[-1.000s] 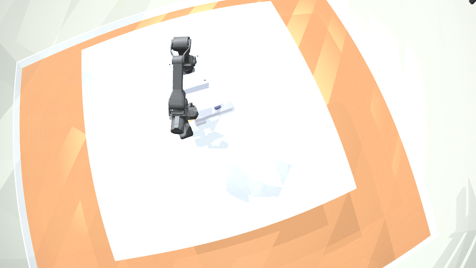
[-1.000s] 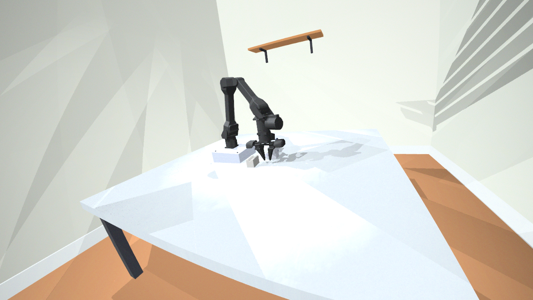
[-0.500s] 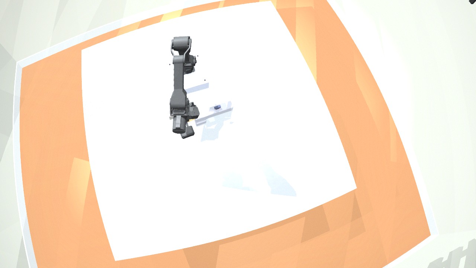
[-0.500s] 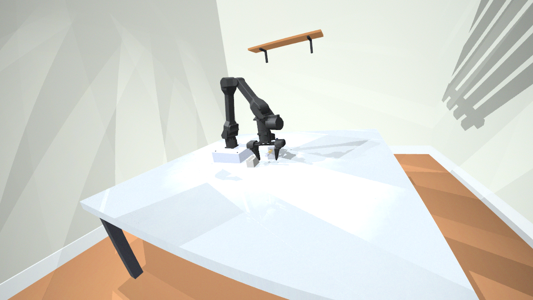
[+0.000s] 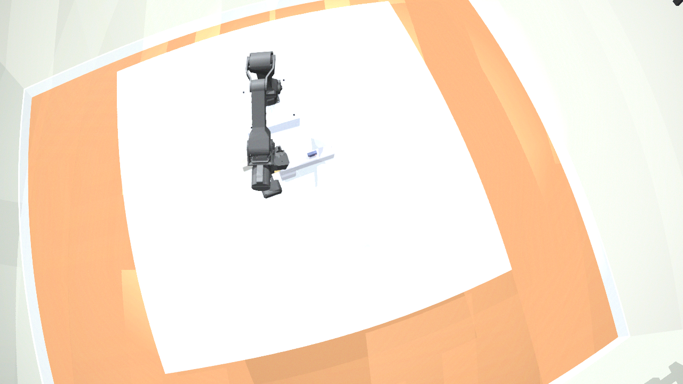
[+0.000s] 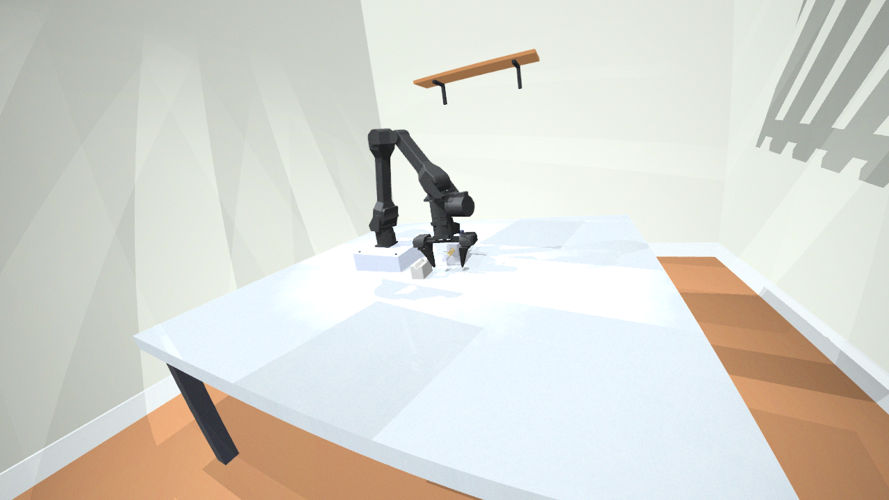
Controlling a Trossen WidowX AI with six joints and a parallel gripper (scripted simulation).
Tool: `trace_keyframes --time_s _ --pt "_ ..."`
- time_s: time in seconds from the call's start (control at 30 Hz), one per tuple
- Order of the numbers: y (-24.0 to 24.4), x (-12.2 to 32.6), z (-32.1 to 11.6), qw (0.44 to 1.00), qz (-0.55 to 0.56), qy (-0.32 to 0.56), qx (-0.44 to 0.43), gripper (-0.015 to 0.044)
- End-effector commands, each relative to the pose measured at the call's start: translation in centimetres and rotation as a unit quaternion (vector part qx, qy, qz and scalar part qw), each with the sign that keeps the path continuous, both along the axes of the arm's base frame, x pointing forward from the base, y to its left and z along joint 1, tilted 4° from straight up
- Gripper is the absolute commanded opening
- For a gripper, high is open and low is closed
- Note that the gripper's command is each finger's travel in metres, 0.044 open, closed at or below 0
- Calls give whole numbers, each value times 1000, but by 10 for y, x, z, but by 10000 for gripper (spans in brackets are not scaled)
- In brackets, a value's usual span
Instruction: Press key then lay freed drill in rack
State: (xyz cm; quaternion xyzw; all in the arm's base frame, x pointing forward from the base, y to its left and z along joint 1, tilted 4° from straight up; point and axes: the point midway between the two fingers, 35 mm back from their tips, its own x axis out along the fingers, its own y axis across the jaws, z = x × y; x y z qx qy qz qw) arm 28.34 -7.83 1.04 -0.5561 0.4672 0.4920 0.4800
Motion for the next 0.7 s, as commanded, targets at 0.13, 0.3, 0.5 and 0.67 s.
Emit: trace_keyframes --time_s 0.13,0.3,0.5,0.67 --pt "0 0 0 1000 0 0 0 309" --pt "0 0 0 1000 0 0 0 177" --pt "0 0 0 1000 0 0 0 39" --pt "0 0 0 1000 0 0 0 6"
